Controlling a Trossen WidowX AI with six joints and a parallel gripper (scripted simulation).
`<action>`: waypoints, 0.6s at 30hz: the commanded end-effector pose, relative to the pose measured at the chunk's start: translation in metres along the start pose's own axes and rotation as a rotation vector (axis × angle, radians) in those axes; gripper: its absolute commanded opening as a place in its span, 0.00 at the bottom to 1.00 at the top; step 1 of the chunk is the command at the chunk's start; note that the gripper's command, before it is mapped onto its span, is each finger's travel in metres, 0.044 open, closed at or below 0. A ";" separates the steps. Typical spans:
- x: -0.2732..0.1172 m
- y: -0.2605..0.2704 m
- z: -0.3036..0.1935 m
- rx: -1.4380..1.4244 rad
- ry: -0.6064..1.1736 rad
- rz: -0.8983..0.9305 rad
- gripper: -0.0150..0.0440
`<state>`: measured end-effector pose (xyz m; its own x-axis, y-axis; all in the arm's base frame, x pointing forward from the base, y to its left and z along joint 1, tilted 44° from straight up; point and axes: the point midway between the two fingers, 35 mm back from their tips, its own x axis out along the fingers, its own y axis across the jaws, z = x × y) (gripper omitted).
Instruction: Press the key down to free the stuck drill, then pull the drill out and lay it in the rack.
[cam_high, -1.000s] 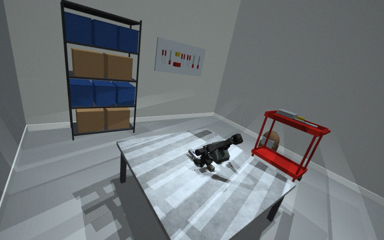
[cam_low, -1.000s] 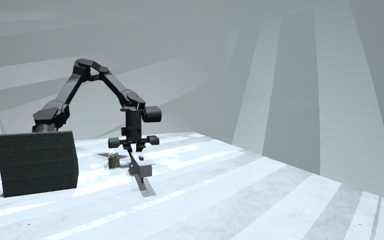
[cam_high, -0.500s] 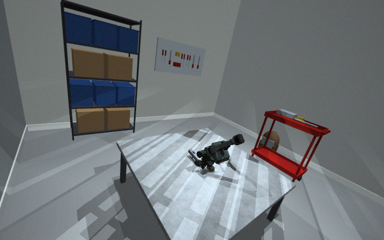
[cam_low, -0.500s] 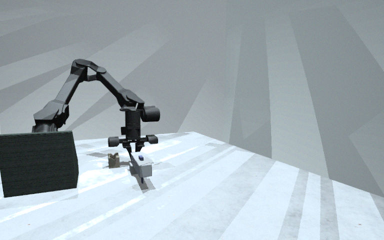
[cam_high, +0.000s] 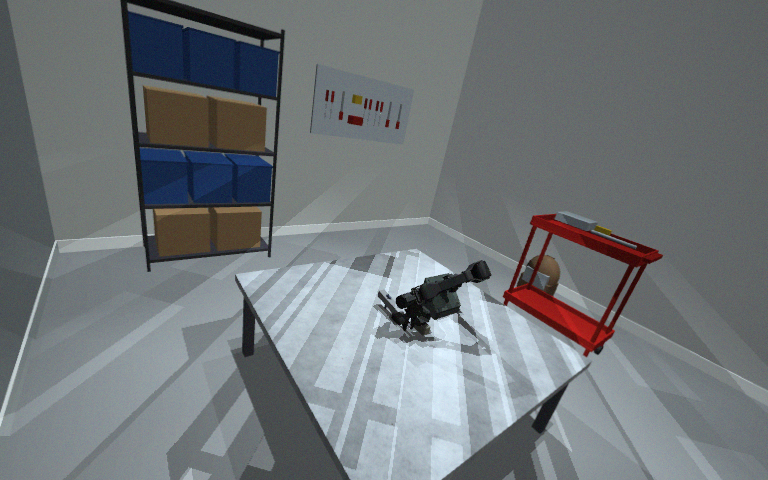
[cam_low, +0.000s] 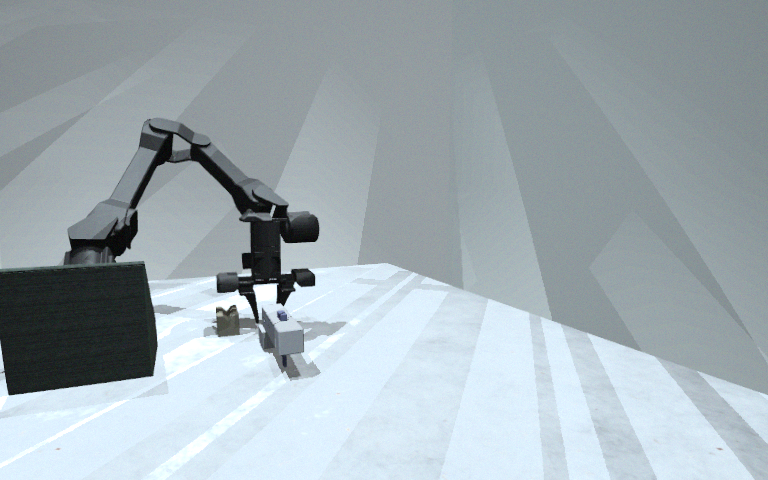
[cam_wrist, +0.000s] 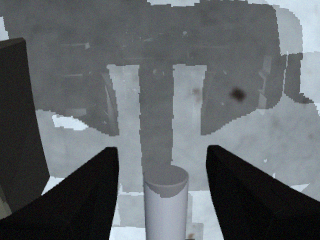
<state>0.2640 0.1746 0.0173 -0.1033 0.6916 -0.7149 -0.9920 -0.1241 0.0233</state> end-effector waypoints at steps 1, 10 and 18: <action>0.001 0.001 -0.001 -0.001 0.000 0.001 0.74; 0.001 -0.001 -0.006 -0.006 -0.002 -0.008 1.00; 0.002 -0.001 -0.009 -0.006 -0.002 -0.008 1.00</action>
<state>0.2658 0.1704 0.0119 -0.0935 0.6929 -0.7150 -0.9927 -0.1201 0.0134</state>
